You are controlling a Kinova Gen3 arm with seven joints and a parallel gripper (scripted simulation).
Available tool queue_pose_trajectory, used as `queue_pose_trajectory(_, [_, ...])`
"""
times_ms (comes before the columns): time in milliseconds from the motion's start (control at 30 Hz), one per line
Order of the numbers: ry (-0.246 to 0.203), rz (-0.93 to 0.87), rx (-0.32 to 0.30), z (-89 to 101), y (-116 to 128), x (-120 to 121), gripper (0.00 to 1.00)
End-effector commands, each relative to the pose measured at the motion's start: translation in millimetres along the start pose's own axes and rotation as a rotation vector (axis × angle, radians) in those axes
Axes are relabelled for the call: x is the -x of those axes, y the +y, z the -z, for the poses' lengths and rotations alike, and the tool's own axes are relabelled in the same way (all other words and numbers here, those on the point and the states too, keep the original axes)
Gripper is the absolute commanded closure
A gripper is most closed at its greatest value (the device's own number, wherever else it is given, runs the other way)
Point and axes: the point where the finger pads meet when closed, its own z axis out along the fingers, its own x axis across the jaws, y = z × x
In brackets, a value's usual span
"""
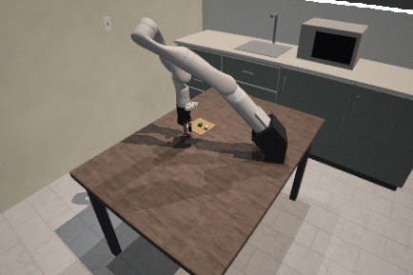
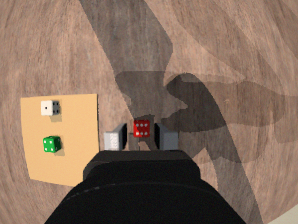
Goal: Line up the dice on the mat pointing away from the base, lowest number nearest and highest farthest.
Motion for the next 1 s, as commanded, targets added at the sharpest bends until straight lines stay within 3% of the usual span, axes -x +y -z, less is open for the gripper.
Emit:
queue_pose_trajectory(0, [0.005,0.004,-0.001,-0.2,1.0,-1.3,0.3])
queue_pose_trajectory(967, [0.004,0.001,-0.004,0.0,-3.8,-2.0,0.3])
